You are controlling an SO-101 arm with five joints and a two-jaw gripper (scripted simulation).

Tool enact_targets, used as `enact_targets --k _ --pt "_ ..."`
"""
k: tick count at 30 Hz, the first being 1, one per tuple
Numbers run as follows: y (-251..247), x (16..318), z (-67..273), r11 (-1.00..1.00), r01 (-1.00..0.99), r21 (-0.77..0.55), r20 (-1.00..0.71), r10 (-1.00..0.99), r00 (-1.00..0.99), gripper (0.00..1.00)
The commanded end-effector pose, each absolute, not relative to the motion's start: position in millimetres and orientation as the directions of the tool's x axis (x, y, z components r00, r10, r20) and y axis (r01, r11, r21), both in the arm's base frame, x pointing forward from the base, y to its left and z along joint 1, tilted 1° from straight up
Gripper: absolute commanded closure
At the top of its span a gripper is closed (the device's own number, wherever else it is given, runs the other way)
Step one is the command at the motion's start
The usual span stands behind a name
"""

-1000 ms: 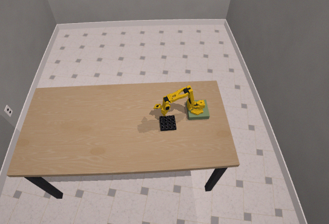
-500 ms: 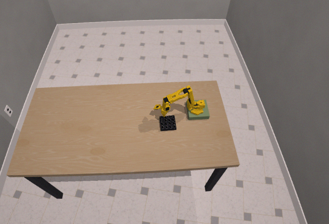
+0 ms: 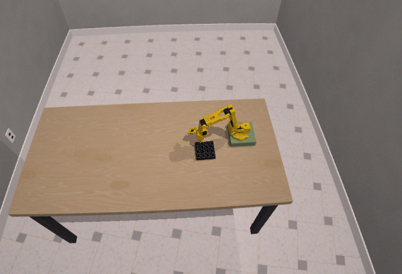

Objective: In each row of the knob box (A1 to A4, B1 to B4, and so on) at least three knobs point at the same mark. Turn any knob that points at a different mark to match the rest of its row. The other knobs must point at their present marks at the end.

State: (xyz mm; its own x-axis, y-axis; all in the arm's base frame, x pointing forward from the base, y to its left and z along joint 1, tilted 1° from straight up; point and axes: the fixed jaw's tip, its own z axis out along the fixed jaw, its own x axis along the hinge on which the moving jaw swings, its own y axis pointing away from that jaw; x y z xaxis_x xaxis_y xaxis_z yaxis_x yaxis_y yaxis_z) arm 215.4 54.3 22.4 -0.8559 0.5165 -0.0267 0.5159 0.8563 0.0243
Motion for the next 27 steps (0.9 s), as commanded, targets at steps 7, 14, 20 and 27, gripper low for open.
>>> enact_targets --k 7,14,20,27 --pt "51.6 211.4 16.8 0.849 0.528 0.009 -0.009 0.528 -0.849 0.90" --pt "50.0 208.9 13.4 0.849 0.528 0.009 -0.009 0.528 -0.849 0.90" --pt "49.9 208.7 13.2 0.849 0.528 0.009 -0.009 0.528 -0.849 0.90" --pt "50.1 209.6 14.9 0.849 0.528 0.009 -0.009 0.528 -0.849 0.90"
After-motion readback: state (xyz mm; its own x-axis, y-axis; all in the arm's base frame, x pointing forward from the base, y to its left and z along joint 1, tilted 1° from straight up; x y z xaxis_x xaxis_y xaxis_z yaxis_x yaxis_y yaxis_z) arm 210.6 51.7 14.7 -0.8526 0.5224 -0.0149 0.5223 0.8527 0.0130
